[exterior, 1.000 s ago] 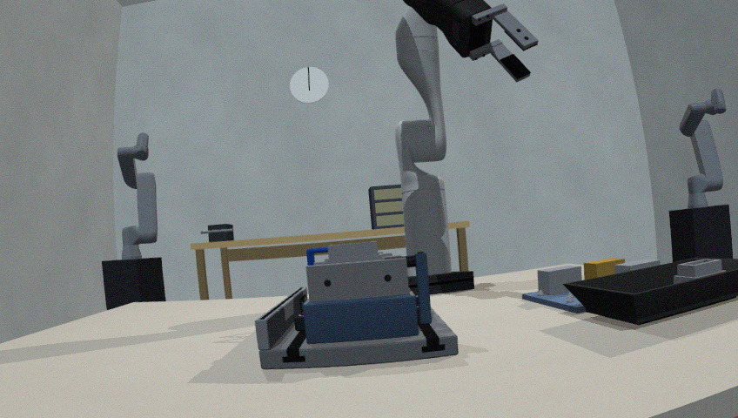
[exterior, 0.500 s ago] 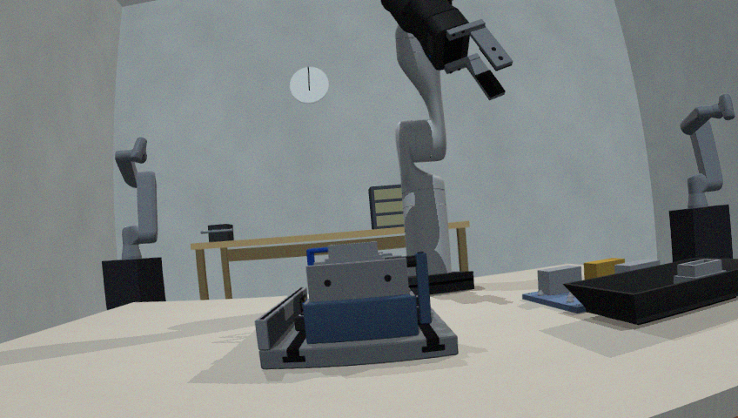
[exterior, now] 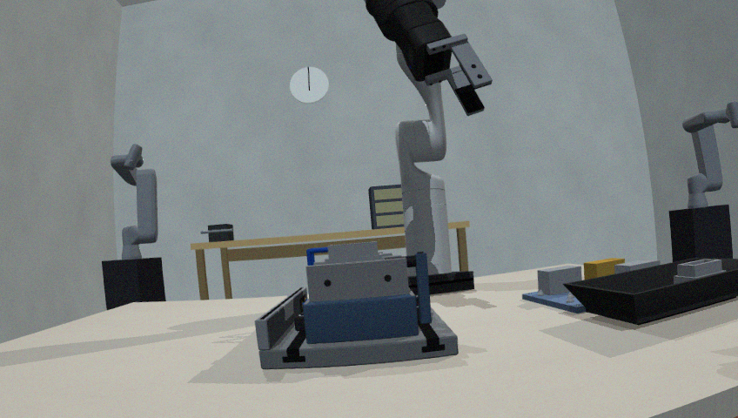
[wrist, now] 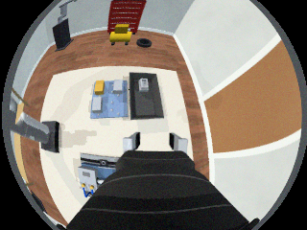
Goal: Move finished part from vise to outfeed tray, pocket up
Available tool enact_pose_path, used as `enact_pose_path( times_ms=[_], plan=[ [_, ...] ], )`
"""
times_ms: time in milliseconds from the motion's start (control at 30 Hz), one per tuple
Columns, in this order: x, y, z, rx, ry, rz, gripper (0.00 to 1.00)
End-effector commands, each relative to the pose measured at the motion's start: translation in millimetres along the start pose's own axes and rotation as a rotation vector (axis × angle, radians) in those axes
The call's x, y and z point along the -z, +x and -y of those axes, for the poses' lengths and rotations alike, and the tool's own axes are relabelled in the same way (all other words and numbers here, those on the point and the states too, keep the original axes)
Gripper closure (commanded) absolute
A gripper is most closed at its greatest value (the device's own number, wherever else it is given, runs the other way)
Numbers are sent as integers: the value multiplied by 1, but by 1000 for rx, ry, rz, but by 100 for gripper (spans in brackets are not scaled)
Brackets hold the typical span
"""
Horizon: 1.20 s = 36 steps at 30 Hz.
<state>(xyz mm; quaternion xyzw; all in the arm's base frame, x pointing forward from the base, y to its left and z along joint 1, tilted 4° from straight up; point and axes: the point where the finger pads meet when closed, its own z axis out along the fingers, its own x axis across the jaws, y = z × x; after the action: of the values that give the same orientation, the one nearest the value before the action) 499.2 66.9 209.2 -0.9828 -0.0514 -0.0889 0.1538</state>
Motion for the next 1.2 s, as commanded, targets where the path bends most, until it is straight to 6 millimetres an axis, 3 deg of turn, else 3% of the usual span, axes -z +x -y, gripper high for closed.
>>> enact_pose_path(
  times_ms=[0,200,233,600,633,867,900,1167],
  plan=[
    [-4,1,-9,-6,-12,10,0],
    [-4,1,-9,-6,-12,10,0],
    [-8,-2,-28,-4,-44,36,0],
    [-8,-2,-28,-4,-44,36,0],
    [-12,-6,-45,-3,-74,62,0],
    [-12,-6,-45,-3,-74,62,0],
    [-15,-9,-61,-1,-102,87,0],
    [-15,-9,-61,-1,-102,87,0]
  ],
)
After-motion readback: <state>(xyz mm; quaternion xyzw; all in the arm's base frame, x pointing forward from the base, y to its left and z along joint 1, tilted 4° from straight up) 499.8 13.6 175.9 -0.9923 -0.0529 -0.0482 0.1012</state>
